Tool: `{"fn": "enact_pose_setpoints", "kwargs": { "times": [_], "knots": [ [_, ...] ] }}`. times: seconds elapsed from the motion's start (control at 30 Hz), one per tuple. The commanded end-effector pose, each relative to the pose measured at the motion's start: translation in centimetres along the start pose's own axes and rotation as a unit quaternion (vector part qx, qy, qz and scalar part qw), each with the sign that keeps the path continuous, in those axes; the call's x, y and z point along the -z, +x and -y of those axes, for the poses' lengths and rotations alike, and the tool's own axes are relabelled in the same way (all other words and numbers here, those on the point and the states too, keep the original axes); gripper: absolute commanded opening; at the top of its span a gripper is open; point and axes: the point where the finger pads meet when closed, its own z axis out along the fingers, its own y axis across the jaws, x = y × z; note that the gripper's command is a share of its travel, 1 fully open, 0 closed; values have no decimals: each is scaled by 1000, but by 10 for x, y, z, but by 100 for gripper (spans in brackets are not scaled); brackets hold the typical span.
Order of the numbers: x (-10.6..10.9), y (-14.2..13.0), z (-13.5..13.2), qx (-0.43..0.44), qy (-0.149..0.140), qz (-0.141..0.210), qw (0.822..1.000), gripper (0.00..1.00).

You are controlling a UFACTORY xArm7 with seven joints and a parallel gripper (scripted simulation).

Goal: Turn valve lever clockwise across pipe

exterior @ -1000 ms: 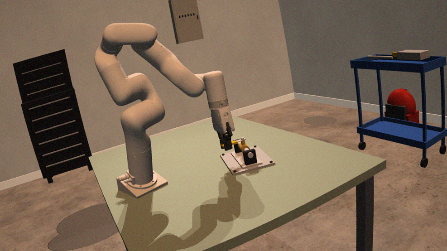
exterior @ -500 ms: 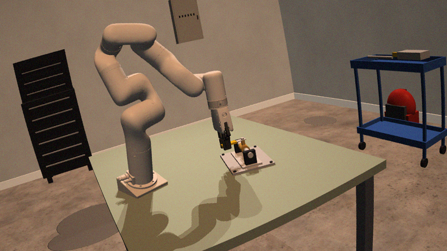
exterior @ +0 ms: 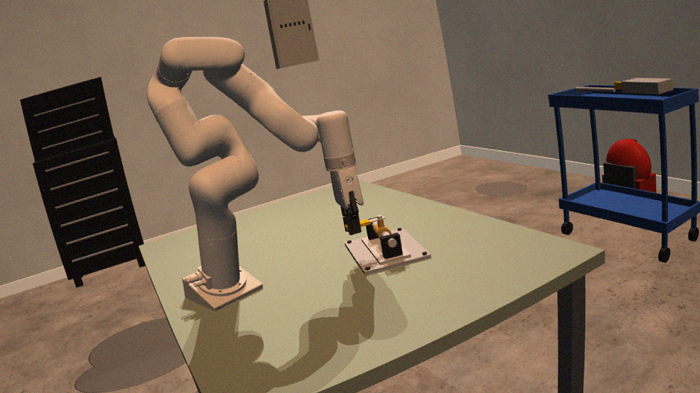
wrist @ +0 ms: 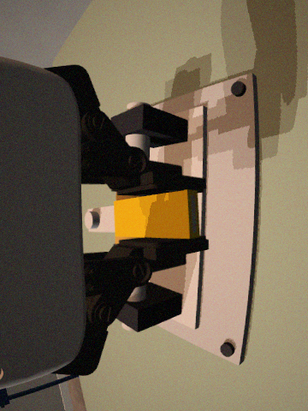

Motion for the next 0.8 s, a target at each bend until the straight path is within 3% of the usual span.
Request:
{"fn": "enact_pose_setpoints", "kwargs": {
  "times": [0.0, 0.47, 0.5, 0.77],
  "knots": [
    [1, -1, -3, -17, -1, 2, 1000, 0],
    [1, -1, -4, -24, -1, 2, 1000, 0],
    [1, -1, -4, -24, -1, 2, 1000, 68],
    [1, -1, -4, -24, -1, 2, 1000, 68]
  ]
}}
